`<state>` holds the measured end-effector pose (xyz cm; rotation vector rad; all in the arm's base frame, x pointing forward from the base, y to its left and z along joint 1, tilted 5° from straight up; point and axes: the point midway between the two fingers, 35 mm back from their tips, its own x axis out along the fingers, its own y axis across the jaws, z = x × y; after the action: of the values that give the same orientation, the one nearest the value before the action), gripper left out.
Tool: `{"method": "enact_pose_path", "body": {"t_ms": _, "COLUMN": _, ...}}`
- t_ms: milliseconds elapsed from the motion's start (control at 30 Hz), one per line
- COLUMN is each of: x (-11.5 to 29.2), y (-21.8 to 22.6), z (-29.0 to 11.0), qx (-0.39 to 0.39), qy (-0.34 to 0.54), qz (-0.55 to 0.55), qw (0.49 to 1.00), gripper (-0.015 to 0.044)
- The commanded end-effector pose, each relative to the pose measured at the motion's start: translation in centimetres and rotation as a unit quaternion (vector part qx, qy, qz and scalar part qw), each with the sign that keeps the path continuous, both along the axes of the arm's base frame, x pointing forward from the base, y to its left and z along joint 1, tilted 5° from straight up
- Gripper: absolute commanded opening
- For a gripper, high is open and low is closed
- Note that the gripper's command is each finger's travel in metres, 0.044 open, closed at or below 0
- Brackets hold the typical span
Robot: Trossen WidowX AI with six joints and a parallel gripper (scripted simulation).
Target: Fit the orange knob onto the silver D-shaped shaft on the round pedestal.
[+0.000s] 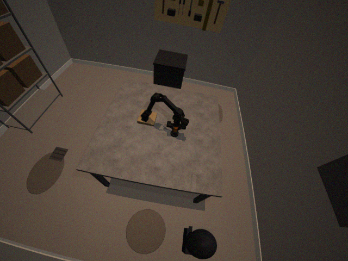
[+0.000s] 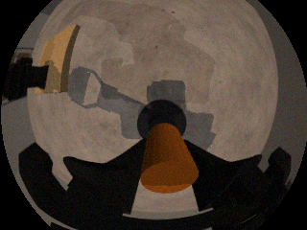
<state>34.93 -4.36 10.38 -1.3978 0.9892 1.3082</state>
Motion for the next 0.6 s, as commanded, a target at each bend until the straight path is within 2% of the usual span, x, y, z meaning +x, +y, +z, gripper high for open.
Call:
{"method": "enact_pose_path", "body": {"t_ms": 0, "x": 0.10, "y": 0.03, "z": -0.05, "qx": 0.001, "qy": -0.001, "qz": 0.002, "qw": 1.000, "gripper": 0.0000}}
{"method": "enact_pose_path", "body": {"t_ms": 433, "x": 0.10, "y": -0.01, "z": 0.48, "qx": 0.001, "qy": -0.001, "qz": 0.002, "qw": 1.000, "gripper": 0.0000}}
{"method": "enact_pose_path", "body": {"t_ms": 567, "x": 0.13, "y": -0.02, "z": 0.50, "qx": -0.004, "qy": -0.003, "qz": 0.045, "qw": 0.999, "gripper": 0.0000}}
